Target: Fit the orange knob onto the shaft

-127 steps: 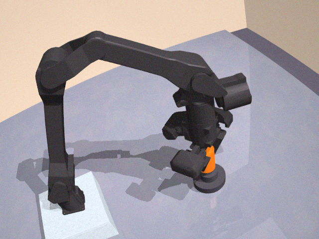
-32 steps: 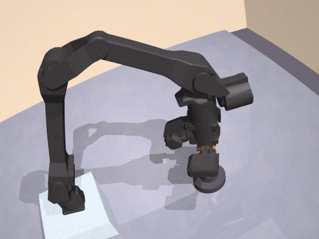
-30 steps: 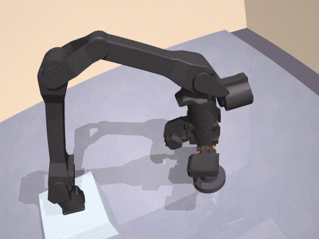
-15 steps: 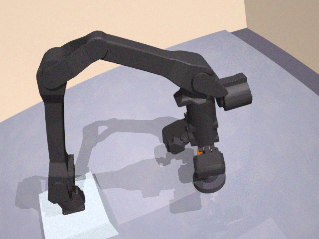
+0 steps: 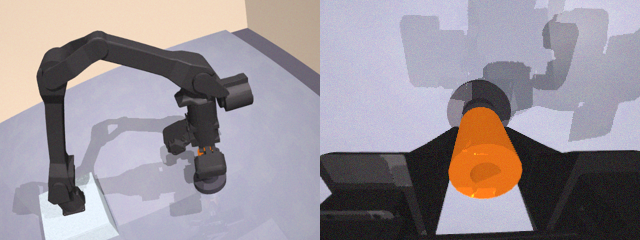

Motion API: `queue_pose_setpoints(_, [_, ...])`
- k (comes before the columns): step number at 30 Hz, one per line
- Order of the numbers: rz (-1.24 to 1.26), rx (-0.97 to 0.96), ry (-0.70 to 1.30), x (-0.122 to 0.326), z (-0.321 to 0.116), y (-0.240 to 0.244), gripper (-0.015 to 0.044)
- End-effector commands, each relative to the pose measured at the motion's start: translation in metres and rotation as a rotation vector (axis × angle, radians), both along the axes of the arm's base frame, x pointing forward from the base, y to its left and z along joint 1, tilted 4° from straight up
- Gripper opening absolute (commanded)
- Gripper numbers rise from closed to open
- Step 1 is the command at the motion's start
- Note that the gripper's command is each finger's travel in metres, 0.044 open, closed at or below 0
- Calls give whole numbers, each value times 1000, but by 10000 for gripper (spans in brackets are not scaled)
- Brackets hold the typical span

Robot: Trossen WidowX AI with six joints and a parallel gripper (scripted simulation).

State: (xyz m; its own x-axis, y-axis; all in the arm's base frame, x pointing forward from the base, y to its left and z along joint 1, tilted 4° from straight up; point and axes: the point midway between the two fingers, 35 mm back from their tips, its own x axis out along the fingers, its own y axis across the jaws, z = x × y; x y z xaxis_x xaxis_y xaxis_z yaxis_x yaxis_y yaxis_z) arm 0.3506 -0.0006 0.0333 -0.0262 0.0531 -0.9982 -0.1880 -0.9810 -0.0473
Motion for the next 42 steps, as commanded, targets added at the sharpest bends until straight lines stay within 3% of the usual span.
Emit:
queue_pose_setpoints(1, [-48,-5,-5,4,3,-1,0])
queue_pose_setpoints(5, [-239,-9,5,5,4,-1,0])
queue_pose_setpoints(42, [-2817,-64,142,0,3,-1,0])
